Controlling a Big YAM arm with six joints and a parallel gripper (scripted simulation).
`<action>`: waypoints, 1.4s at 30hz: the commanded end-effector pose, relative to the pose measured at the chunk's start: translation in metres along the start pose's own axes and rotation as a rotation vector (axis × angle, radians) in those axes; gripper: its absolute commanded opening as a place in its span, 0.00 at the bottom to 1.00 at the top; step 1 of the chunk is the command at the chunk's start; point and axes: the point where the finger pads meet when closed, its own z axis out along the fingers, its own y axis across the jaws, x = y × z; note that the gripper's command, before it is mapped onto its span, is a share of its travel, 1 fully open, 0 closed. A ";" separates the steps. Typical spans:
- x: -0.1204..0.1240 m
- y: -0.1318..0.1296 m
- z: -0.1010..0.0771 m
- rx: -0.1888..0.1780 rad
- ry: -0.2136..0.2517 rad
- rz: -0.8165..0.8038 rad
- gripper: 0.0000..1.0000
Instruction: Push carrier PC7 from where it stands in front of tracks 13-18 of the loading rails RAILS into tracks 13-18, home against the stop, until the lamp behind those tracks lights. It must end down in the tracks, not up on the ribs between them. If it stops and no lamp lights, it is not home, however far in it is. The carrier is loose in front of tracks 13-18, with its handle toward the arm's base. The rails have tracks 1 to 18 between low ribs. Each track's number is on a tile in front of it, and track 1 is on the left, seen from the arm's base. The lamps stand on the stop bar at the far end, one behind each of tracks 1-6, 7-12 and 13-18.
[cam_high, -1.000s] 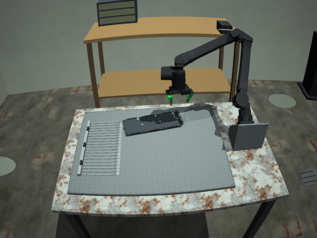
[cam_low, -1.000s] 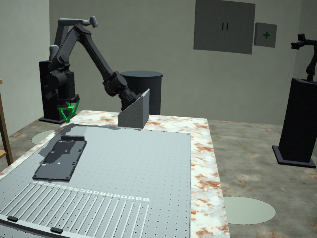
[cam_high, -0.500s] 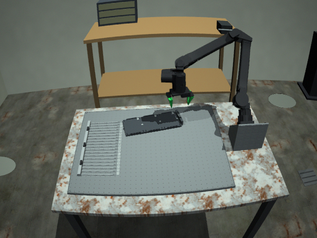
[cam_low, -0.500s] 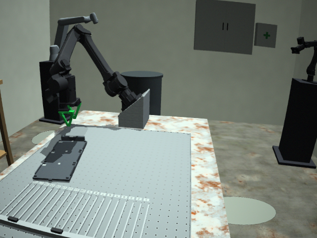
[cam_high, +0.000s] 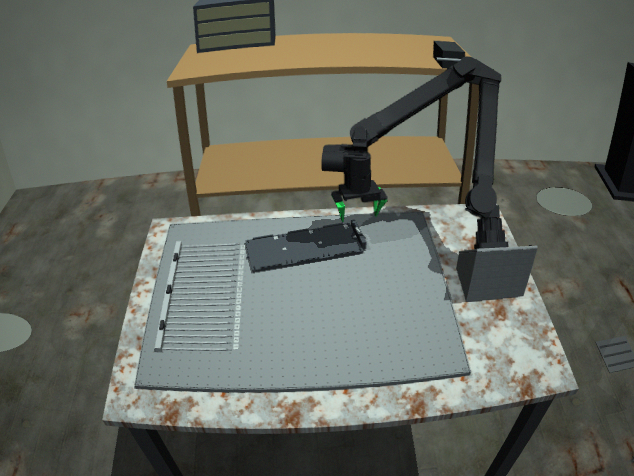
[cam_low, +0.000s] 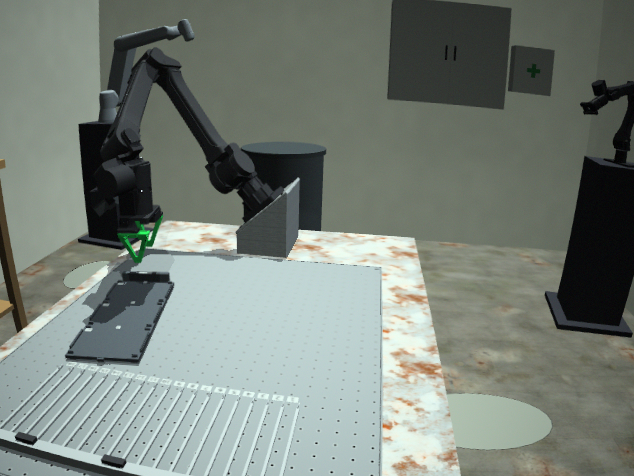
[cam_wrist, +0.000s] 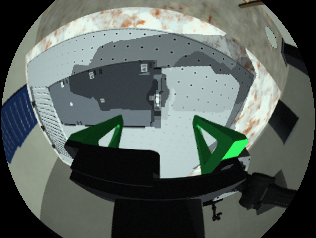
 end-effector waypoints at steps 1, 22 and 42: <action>-0.003 0.001 0.008 0.000 0.000 -0.006 1.00; -0.003 0.001 0.040 0.000 0.000 -0.007 1.00; -0.009 0.009 0.053 -0.023 -0.013 0.006 1.00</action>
